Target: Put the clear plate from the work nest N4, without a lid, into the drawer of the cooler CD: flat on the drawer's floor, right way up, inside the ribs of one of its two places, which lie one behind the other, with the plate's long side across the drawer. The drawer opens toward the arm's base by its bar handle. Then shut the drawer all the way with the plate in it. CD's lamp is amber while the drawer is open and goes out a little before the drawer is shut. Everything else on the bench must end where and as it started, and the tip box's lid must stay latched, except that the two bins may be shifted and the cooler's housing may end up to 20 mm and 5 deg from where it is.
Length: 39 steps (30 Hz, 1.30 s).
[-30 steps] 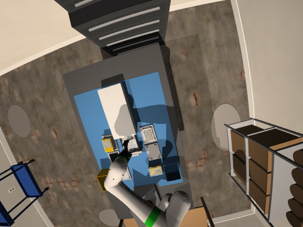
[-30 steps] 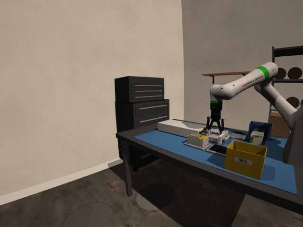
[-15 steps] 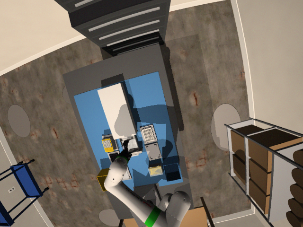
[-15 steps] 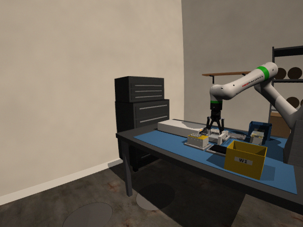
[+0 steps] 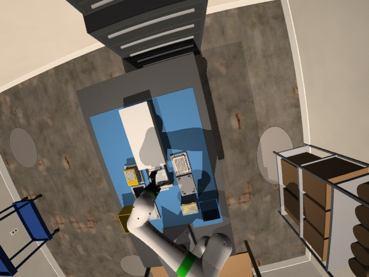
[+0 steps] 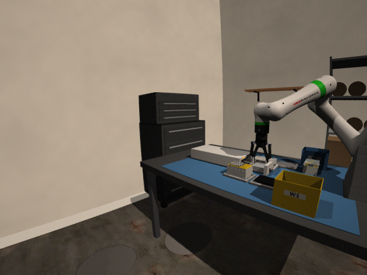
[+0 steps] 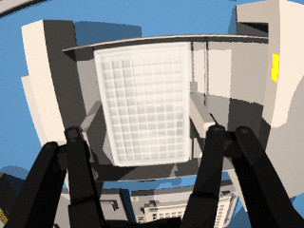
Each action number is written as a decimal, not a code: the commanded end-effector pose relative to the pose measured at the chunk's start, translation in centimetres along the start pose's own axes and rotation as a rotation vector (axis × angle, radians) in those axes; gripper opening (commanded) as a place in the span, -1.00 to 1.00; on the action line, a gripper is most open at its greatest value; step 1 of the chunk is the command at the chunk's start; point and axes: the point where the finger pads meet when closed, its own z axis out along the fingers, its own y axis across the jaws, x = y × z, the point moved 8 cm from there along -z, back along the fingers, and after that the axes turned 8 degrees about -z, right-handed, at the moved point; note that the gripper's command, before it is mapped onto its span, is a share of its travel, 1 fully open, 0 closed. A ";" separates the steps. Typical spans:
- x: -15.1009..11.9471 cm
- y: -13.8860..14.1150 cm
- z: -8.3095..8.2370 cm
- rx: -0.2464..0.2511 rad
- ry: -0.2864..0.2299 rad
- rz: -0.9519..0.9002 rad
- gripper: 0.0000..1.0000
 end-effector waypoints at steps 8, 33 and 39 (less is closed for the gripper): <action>0.0 0.0 0.1 0.002 0.000 0.000 -1.00; 0.0 0.0 0.1 0.002 0.000 0.000 0.33; 0.0 0.0 0.1 0.002 0.000 0.000 0.33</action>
